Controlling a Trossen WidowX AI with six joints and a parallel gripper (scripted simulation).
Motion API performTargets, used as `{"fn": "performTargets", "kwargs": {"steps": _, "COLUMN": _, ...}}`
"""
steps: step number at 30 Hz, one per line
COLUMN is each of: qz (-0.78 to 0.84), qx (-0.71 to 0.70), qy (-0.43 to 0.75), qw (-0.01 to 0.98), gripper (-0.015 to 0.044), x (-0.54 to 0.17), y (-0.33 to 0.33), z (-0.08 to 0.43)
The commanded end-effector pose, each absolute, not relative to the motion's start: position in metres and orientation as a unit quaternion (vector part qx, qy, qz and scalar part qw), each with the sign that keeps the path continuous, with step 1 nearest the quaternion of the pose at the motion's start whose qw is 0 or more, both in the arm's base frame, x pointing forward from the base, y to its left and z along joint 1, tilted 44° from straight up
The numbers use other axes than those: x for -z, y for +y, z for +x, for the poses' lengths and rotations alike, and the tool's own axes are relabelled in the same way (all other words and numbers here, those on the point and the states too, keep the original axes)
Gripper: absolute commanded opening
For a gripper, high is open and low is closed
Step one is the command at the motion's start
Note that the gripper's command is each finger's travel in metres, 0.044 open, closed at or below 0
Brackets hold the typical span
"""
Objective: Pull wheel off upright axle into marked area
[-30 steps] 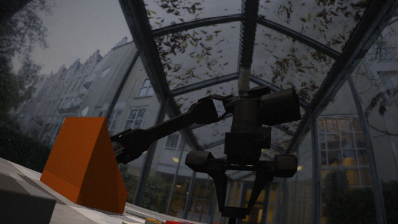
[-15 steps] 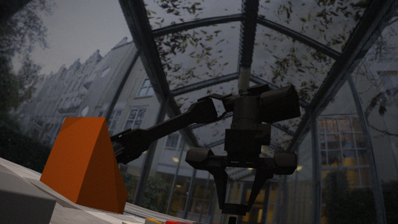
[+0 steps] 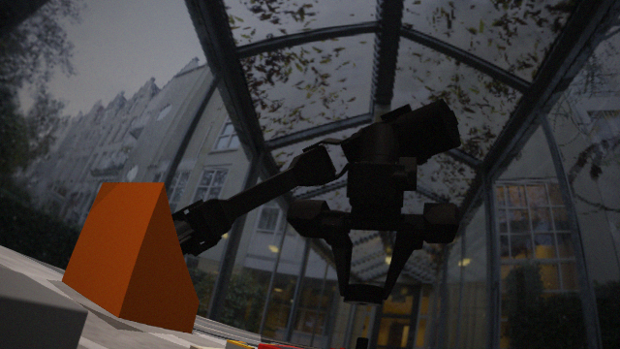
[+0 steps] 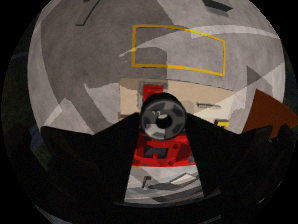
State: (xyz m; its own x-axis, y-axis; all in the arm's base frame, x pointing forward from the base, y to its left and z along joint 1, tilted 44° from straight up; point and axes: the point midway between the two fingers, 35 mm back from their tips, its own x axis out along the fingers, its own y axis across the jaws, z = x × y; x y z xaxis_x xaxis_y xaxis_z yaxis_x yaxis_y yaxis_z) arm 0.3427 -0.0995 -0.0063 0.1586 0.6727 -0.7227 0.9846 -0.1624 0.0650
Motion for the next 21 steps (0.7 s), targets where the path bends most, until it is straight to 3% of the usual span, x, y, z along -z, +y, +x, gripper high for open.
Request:
{"fn": "performTargets", "kwargs": {"steps": 1, "qz": 0.709, "qx": 0.287, "qy": 0.583, "qw": 0.275, "gripper": 0.0000, "x": 0.021, "y": -0.115, "z": 0.331}}
{"fn": "performTargets", "kwargs": {"steps": 13, "qz": 0.708, "qx": 0.286, "qy": 0.583, "qw": 0.280, "gripper": 0.0000, "x": 0.061, "y": -0.156, "z": 0.288}}
{"fn": "performTargets", "kwargs": {"steps": 21, "qz": 0.708, "qx": 0.285, "qy": 0.583, "qw": 0.280, "gripper": 0.0000, "x": 0.072, "y": -0.150, "z": 0.287}}
